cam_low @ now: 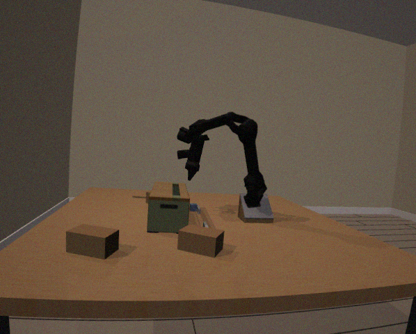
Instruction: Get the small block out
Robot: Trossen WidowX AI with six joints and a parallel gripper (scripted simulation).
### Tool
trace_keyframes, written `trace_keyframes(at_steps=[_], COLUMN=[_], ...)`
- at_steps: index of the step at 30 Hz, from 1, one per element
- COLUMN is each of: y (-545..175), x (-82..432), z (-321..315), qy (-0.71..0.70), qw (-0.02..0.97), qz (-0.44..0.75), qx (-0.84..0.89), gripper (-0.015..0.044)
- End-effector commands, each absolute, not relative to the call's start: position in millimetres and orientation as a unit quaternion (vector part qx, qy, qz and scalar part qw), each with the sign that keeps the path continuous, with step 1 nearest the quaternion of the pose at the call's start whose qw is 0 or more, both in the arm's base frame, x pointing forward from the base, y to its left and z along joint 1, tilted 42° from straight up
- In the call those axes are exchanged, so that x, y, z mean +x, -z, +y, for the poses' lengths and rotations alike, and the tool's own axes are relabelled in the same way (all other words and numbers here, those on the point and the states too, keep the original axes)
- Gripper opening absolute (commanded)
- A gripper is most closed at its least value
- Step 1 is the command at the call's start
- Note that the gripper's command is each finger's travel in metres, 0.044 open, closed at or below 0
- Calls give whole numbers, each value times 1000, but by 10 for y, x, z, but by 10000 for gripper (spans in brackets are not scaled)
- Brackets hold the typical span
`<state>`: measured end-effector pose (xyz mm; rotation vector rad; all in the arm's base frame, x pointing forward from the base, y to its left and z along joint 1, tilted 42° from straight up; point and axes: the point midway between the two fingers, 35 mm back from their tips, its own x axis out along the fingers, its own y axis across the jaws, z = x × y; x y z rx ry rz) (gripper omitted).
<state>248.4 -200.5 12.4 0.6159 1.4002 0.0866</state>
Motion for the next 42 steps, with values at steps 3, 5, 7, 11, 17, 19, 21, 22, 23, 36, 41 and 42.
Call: trace_keyframes(at_steps=[3, 5, 7, 11, 17, 19, 21, 22, 23, 36, 41, 42], y=[-11, -3, 4, 15, 32, 36, 41, 43, 45, 57, 57, 57], x=[2379, 2364, 2353, 2329, 2290, 2278, 2266, 2260, 2254, 2206, 2206, 2206], z=[-2040, -2052, -2062, -2082, -2115, -2125, -2135, -2140, -2146, -2187, -2187, -2187], qy=[241, 273, 303, 358, 422, 439, 453, 460, 465, 488, 488, 488], qw=[474, 426, 376, 267, 89, 28, -33, -65, -96, -347, -347, -347], qz=[543, 519, 495, 441, 347, 315, 281, 264, 247, 106, 106, 106], qx=[650, 689, 723, 779, 833, 841, 845, 845, 845, 794, 794, 794], gripper=[285, 285, 285, 285, 285, 285, 285, 285, 285, 285, 285, 285])
